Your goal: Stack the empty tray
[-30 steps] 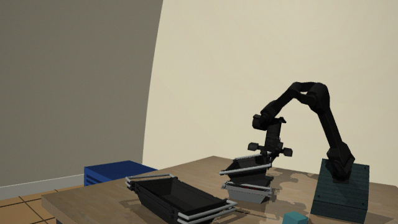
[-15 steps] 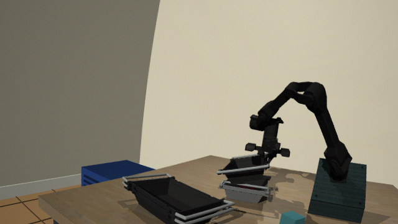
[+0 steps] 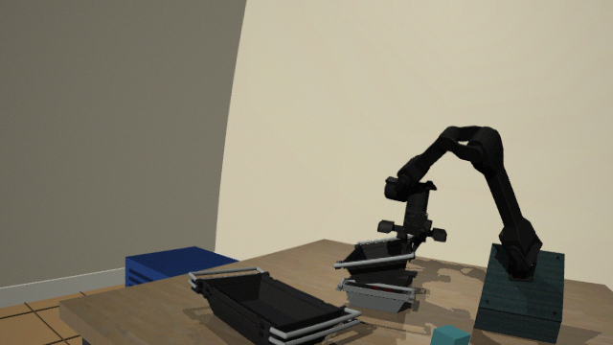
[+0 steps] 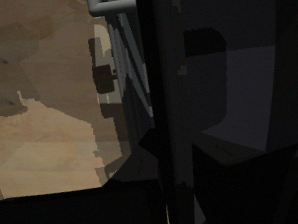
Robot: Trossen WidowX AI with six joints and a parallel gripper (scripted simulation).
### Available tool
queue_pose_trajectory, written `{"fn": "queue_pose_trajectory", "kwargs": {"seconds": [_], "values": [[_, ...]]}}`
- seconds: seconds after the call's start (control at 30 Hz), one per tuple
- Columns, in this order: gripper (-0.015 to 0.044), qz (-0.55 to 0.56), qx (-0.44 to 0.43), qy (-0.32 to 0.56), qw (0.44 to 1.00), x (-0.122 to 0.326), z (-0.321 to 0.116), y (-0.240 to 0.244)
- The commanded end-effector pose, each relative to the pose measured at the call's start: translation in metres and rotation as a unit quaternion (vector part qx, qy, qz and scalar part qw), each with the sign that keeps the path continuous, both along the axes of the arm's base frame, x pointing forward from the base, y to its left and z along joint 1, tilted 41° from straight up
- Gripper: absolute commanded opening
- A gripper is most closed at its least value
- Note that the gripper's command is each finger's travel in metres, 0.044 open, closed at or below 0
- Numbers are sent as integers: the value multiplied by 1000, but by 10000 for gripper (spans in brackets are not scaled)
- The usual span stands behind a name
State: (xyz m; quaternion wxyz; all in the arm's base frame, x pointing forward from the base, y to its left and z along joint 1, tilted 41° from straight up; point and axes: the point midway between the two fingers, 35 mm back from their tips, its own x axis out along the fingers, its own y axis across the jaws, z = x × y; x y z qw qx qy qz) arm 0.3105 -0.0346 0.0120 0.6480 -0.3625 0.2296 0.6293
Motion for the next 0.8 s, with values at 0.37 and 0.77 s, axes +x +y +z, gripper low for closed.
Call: {"fn": "queue_pose_trajectory", "kwargs": {"seconds": [0.37, 0.77], "values": [[0, 4, -2, 11, 1000, -6, -9, 8], [0, 4, -2, 11, 1000, -6, -9, 8]]}}
